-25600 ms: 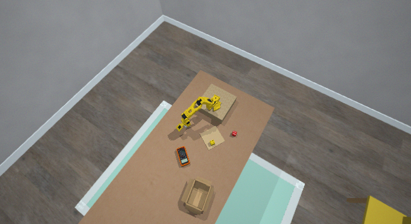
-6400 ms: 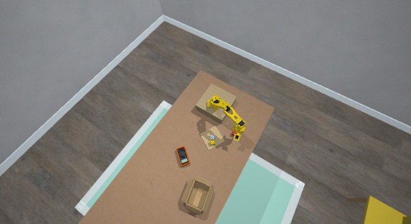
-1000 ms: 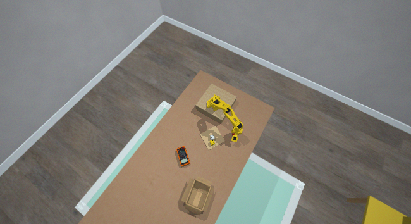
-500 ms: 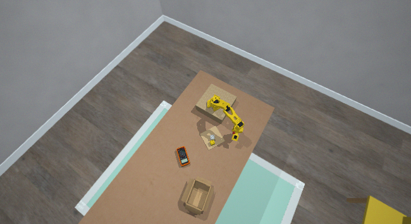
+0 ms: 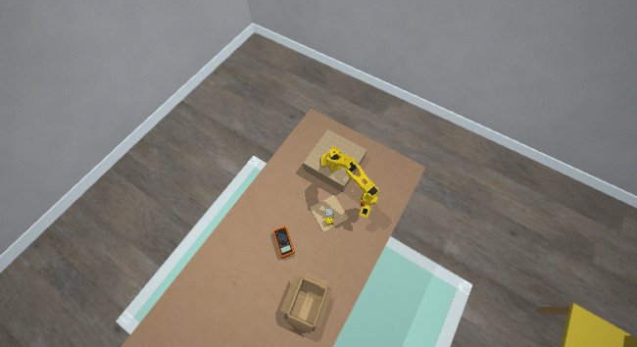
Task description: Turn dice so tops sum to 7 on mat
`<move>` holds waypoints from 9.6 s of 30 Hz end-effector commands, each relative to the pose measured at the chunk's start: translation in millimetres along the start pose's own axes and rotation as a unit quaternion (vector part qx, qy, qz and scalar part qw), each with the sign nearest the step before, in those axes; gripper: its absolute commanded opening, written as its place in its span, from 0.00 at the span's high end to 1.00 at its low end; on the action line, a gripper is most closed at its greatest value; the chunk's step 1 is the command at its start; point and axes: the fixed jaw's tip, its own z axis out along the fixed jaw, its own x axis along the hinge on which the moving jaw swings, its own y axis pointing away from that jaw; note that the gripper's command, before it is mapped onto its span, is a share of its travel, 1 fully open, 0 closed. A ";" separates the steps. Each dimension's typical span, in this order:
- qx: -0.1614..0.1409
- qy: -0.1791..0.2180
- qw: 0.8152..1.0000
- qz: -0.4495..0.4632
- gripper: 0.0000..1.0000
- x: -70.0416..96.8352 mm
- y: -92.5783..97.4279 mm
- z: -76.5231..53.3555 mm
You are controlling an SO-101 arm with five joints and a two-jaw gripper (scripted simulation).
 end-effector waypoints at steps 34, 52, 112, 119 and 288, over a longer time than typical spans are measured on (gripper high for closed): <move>-0.055 -0.050 0.994 0.083 1.00 -85.1 -73.8 0.5; -0.089 -0.153 0.975 0.133 1.00 -123.2 -148.3 2.0; 0.003 -0.420 0.883 0.209 1.00 -125.2 -296.4 10.5; 0.029 -0.447 0.865 0.225 1.00 -120.9 -315.3 13.2; 0.157 -0.524 0.791 0.274 1.00 -79.1 -374.7 47.7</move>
